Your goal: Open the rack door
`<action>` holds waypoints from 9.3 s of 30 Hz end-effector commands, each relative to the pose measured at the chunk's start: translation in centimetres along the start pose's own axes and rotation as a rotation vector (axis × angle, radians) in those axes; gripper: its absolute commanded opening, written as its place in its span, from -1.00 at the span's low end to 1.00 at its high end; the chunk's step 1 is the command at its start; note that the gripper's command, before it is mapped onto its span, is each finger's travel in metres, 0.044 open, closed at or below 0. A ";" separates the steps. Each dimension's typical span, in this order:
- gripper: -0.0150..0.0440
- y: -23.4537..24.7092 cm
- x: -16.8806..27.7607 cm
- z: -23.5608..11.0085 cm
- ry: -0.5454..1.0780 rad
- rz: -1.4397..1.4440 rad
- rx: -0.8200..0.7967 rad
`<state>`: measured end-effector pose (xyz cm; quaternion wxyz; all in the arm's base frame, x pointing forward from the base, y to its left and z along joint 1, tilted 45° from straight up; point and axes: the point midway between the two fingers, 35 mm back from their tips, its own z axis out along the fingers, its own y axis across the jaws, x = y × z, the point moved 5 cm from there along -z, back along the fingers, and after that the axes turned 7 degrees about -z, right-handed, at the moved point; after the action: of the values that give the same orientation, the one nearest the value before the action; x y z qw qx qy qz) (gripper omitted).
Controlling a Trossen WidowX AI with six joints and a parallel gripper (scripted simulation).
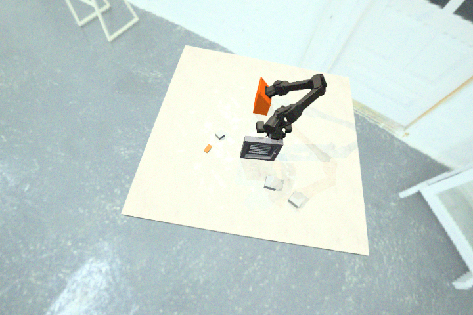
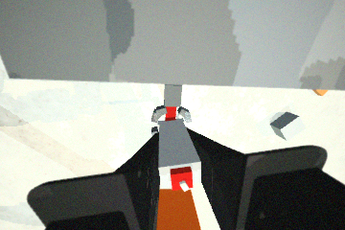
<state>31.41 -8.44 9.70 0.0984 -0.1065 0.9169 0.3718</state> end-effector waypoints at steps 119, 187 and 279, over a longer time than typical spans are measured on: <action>0.48 0.0 0.0 -0.1 -0.005 1.113 0.002; -0.44 0.0 0.1 -0.1 -0.005 1.852 0.000; -0.44 -9.5 11.1 -0.1 -0.001 0.330 0.009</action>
<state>23.32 -16.04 1.11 0.0243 0.0777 0.9212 0.3804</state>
